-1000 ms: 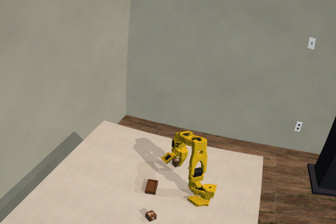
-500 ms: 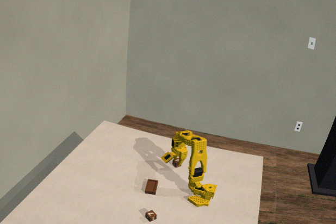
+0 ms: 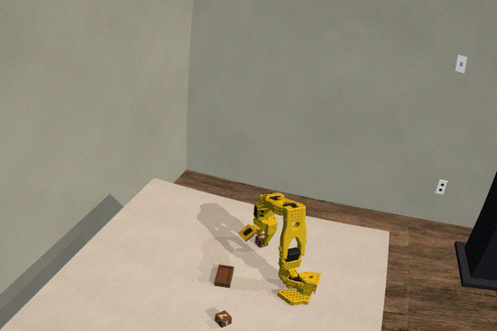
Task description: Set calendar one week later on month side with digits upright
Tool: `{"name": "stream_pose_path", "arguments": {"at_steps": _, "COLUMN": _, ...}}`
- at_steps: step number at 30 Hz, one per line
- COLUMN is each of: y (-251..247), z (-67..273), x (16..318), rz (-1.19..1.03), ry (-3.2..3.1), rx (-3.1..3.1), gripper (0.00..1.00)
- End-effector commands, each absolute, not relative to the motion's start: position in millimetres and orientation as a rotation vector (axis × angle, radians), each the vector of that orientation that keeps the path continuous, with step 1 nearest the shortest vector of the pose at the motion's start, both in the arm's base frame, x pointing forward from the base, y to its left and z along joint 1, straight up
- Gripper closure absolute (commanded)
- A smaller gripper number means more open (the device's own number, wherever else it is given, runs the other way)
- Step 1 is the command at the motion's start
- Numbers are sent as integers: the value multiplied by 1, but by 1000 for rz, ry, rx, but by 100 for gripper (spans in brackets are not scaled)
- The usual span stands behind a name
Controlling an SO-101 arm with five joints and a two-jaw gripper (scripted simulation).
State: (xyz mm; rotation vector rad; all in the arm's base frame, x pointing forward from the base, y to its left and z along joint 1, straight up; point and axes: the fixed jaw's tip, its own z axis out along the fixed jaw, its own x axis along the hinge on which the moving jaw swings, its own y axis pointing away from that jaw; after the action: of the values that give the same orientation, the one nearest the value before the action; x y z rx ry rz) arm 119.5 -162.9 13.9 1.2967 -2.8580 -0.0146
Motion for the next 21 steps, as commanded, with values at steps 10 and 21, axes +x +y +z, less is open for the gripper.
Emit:
{"name": "stream_pose_path", "arguments": {"at_steps": 10, "y": -168, "z": 20, "x": 124, "rz": 42, "ry": -2867, "rx": 1299, "gripper": 100}}
{"name": "stream_pose_path", "arguments": {"at_steps": 21, "y": -169, "z": 38, "x": 124, "rz": 42, "ry": -2867, "rx": 1298, "gripper": 100}}
